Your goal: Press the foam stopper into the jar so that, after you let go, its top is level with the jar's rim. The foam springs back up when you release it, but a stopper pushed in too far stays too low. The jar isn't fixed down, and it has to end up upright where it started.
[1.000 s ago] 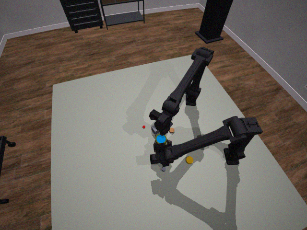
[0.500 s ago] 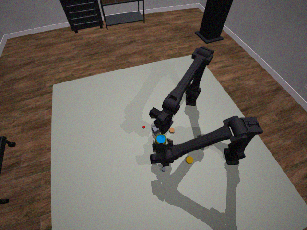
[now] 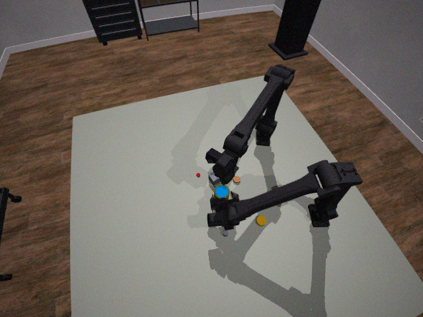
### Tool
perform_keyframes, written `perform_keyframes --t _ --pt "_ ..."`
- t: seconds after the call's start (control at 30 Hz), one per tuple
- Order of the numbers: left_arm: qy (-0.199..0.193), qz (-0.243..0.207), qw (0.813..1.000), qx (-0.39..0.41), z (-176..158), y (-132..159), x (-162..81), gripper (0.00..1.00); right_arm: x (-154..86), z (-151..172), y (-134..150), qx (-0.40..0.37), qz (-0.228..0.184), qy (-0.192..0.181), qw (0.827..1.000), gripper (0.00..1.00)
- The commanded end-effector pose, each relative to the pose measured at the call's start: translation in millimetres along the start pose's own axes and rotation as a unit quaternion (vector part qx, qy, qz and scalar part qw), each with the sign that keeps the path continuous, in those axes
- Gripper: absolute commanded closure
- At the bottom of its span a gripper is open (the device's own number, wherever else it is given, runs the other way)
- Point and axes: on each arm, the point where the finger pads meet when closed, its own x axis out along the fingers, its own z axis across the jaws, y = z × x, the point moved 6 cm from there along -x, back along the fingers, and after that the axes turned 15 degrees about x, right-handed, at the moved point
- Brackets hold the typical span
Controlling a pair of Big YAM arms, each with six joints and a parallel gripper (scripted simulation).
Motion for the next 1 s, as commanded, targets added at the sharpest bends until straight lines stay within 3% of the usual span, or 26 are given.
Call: perform_keyframes --t 0.0,0.27,0.67,0.83,0.97 --pt "0.027 -0.003 0.999 0.04 -29.6 20.2 -31.1 0.02 7.6 7.8 0.0 0.005 -0.001 0.001 1.0 1.0" --pt "0.019 -0.002 0.999 0.031 -25.8 12.5 -44.9 0.02 7.6 7.8 0.0 0.005 -0.001 0.001 1.0 1.0" --pt "0.024 -0.008 0.999 0.037 -26.4 17.4 -88.9 0.02 7.6 7.8 0.0 0.005 -0.001 0.001 1.0 1.0" --pt "0.017 -0.007 0.999 0.034 -25.1 13.8 -89.1 0.02 7.6 7.8 0.0 0.005 -0.001 0.001 1.0 1.0" --pt "0.021 -0.009 0.999 0.035 -25.0 14.4 -104.0 0.02 7.6 7.8 0.0 0.005 -0.001 0.001 1.0 1.0"
